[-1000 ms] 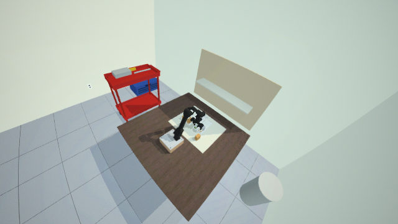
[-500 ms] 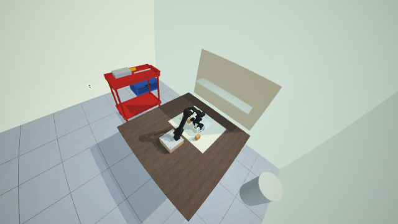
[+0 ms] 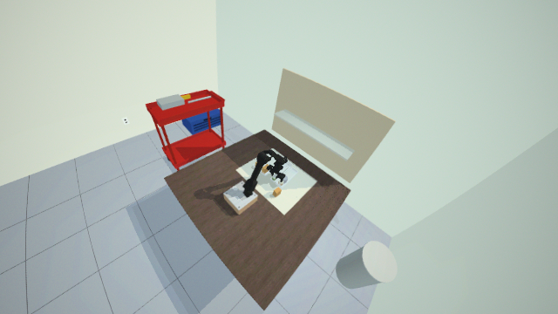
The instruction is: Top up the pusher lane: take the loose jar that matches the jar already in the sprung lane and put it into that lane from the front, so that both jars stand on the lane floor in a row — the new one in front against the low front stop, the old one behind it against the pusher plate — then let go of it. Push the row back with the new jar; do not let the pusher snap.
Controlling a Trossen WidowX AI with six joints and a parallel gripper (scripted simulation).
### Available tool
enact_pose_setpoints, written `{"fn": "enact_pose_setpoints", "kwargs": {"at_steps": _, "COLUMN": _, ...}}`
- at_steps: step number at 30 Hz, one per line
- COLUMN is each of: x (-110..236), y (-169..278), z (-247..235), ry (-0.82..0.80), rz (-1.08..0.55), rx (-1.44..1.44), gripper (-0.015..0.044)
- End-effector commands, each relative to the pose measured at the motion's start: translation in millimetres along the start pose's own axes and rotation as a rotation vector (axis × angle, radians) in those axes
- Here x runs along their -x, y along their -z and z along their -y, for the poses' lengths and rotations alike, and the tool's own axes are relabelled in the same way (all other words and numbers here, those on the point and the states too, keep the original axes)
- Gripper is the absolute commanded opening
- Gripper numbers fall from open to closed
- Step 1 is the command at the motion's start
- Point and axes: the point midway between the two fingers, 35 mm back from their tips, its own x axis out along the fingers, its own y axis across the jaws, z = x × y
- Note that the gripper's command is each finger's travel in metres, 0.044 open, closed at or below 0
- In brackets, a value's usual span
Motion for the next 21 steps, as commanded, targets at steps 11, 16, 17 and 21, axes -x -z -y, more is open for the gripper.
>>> {"fn": "enact_pose_setpoints", "kwargs": {"at_steps": 11, "x": -0.1, "y": 0.4, "z": -0.1, "ry": -0.002, "rz": 0.011, "rx": 0.0, "gripper": 0.0}}
{"fn": "enact_pose_setpoints", "kwargs": {"at_steps": 16, "x": -0.2, "y": 1.2, "z": -0.1, "ry": -0.002, "rz": 0.011, "rx": 0.0, "gripper": 0.0}}
{"fn": "enact_pose_setpoints", "kwargs": {"at_steps": 17, "x": -0.2, "y": 1.4, "z": -0.1, "ry": -0.002, "rz": 0.011, "rx": 0.0, "gripper": 0.0}}
{"fn": "enact_pose_setpoints", "kwargs": {"at_steps": 21, "x": -0.1, "y": 2.6, "z": 0.0, "ry": -0.002, "rz": 0.011, "rx": 0.0, "gripper": 0.0}}
